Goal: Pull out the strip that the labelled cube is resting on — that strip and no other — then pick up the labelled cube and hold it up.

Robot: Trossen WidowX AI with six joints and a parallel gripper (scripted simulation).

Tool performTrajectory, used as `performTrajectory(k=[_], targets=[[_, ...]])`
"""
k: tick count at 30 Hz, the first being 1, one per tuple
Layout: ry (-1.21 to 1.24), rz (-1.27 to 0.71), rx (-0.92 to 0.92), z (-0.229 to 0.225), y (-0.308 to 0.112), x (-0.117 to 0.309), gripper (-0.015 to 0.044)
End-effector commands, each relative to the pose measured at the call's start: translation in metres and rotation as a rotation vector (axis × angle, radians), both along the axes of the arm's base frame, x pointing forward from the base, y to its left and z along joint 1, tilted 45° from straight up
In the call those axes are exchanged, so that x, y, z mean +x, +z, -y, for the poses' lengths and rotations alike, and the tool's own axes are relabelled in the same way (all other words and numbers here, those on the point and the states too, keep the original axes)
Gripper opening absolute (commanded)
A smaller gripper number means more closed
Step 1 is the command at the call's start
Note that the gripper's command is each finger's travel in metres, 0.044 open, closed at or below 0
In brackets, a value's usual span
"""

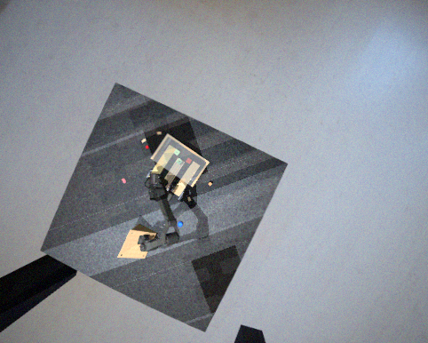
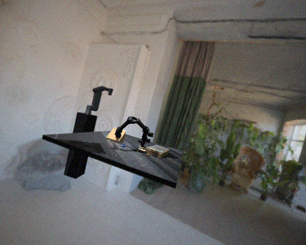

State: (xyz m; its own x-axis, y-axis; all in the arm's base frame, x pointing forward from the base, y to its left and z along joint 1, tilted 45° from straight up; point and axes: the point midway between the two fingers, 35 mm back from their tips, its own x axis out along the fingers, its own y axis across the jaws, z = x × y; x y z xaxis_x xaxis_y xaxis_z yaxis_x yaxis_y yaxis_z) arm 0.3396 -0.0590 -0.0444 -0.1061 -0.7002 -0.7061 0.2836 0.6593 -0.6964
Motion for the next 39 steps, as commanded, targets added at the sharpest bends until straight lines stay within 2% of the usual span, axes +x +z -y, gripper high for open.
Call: performTrajectory(k=[1,39], targets=[[-0.007,-0.017,0.006,-0.001,-0.005,-0.011,0.0],[-0.007,-0.02,0.007,-0.018,-0.013,-0.066,0.0]])
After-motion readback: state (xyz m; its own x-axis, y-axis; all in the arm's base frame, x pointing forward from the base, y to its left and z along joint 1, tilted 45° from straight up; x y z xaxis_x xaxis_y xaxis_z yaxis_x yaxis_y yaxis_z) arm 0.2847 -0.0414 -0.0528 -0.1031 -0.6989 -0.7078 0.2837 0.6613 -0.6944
